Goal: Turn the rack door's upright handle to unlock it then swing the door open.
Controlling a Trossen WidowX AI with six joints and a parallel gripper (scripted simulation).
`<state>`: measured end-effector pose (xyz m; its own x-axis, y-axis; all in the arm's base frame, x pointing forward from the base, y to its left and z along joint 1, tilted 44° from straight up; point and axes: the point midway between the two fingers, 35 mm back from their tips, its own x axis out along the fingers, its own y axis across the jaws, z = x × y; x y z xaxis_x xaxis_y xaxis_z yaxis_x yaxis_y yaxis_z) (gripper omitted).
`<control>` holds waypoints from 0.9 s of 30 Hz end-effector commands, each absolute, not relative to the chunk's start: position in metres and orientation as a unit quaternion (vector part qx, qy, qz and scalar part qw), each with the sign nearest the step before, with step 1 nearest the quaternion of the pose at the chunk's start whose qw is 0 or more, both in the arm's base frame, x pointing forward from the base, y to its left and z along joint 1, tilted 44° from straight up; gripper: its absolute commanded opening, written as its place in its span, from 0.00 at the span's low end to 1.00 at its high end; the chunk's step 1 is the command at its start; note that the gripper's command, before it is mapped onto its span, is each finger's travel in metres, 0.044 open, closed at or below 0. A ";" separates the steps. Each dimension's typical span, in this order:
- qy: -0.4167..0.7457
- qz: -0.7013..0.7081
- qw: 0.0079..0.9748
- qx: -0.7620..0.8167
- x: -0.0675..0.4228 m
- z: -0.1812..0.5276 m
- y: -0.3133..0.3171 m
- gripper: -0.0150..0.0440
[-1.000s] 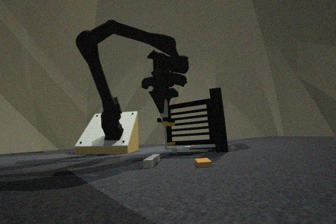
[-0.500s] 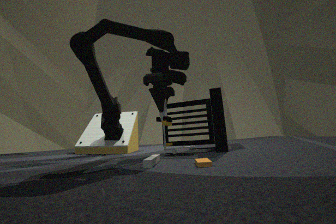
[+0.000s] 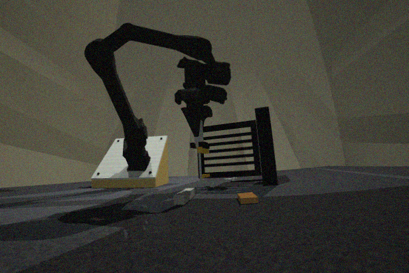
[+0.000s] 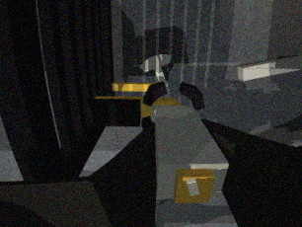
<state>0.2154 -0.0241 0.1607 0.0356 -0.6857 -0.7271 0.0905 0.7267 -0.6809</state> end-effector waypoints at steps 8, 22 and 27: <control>0.631 -0.280 0.682 -0.241 0.215 0.163 -0.023 0.75; 0.611 -0.246 0.713 -0.241 0.214 0.182 -0.006 0.75; 0.604 -0.233 0.723 -0.241 0.213 0.188 -0.001 0.75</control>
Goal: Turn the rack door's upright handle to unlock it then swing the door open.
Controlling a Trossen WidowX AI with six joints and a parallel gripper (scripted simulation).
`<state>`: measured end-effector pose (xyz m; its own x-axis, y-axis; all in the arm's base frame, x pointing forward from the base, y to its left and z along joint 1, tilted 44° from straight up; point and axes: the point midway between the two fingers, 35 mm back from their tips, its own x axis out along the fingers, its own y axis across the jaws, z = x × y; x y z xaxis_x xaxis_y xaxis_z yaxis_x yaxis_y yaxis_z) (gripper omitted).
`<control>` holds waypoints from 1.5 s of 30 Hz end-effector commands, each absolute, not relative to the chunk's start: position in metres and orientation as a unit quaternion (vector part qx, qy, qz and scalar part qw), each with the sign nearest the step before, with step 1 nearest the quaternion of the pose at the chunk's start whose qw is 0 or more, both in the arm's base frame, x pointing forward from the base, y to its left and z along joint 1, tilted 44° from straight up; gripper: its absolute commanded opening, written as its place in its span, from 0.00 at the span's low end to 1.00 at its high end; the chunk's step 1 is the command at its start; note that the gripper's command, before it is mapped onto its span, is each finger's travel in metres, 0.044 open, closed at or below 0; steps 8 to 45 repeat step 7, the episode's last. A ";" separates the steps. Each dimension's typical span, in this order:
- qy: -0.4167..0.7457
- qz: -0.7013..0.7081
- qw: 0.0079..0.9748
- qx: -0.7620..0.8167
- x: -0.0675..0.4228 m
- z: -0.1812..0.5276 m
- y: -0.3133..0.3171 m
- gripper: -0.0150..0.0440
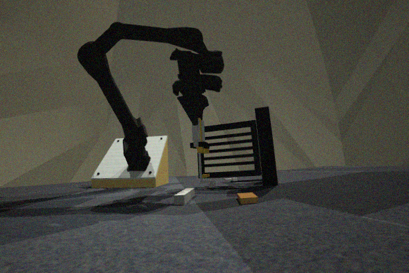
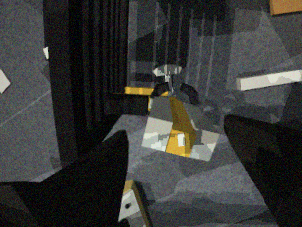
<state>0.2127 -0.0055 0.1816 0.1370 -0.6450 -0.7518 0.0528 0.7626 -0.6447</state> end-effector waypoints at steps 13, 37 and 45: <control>0.593 -0.215 0.737 -0.241 0.210 0.197 0.007 0.75; 0.593 -0.215 0.737 -0.241 0.210 0.197 0.007 0.75; 0.593 -0.215 0.737 -0.241 0.210 0.197 0.007 0.75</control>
